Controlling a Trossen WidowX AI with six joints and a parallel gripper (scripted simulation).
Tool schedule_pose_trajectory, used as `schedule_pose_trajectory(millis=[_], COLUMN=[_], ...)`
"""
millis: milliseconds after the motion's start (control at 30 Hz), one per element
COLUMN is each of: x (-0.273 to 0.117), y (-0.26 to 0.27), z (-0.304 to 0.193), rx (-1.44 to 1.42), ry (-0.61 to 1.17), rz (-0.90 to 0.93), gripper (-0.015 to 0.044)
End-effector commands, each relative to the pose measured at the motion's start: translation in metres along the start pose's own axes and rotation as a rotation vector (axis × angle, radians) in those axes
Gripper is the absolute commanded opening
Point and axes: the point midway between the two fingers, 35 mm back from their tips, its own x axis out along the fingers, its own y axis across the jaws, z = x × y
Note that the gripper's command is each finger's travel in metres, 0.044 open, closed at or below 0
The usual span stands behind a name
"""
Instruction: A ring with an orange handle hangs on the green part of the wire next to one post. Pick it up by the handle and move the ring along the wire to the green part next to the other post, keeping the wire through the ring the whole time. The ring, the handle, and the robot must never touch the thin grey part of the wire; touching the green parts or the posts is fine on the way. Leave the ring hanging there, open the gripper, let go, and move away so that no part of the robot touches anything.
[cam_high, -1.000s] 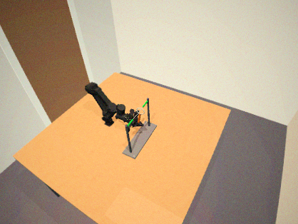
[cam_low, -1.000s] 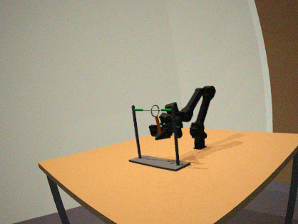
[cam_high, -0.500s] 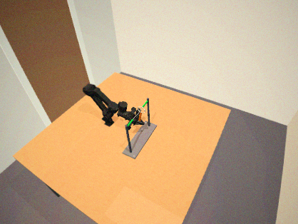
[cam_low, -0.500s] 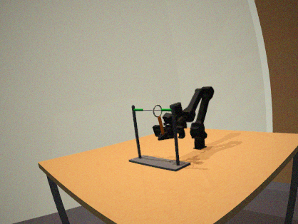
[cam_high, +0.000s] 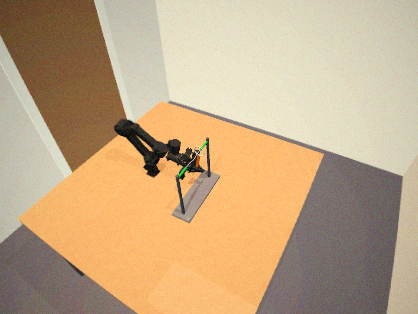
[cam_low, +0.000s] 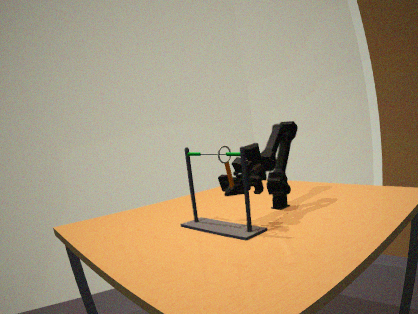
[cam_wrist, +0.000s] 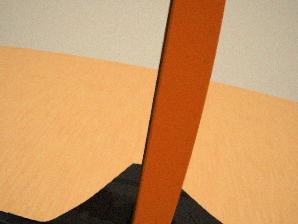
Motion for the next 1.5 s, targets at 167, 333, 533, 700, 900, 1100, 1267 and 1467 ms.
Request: schedule_pose_trajectory(millis=[167, 333, 533, 700, 900, 1100, 1267, 1467], x=[0.001, 0.001, 0.001, 0.001, 0.001, 0.003, 0.005, 0.006], y=[0.009, 0.014, 0.02, 0.026, 0.032, 0.032, 0.032, 0.032], z=[0.001, 0.001, 0.001, 0.001, 0.001, -0.004, -0.012, -0.018], rx=[0.009, 0.01, 0.01, 0.011, 0.011, 0.011, 0.011, 0.011], ry=[-0.004, -0.005, -0.006, -0.007, -0.008, -0.008, -0.007, -0.007], rz=[-0.006, -0.006, -0.004, -0.003, -0.001, -0.001, -0.001, -0.001], gripper=[-0.015, -0.015, -0.015, -0.015, -0.015, -0.015, -0.015, -0.015])
